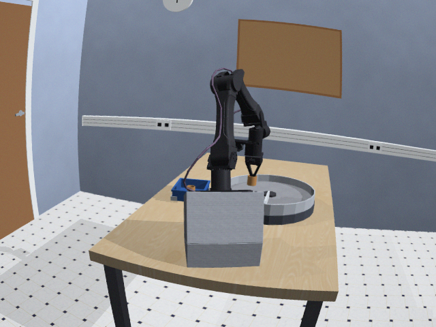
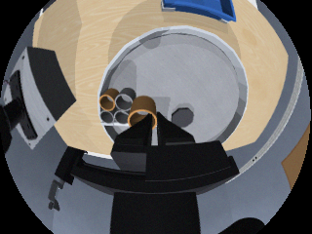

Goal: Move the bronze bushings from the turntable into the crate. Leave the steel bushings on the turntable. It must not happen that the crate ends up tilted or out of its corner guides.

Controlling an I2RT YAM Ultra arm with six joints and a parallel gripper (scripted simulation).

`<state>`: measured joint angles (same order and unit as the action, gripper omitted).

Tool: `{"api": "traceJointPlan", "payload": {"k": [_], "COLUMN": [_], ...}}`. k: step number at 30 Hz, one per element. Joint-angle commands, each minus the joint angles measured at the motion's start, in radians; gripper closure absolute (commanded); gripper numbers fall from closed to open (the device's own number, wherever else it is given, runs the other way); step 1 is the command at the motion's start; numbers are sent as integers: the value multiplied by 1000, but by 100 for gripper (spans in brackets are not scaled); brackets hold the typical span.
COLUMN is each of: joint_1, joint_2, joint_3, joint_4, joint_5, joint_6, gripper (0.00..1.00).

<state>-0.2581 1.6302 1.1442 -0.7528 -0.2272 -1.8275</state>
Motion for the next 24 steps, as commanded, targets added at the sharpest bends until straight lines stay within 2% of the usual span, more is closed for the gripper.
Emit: {"api": "traceJointPlan", "payload": {"k": [1, 7, 15, 17, 24], "joint_1": [35, 174, 407, 407, 603], "joint_2": [-34, -47, 25, 25, 126], "joint_3": [10, 43, 141, 141, 312], "joint_4": [-24, -28, -53, -53, -111], "joint_5": [23, 63, 148, 148, 224], "joint_6": [66, 198, 412, 412, 593], "gripper": [100, 100, 100, 100, 100]}}
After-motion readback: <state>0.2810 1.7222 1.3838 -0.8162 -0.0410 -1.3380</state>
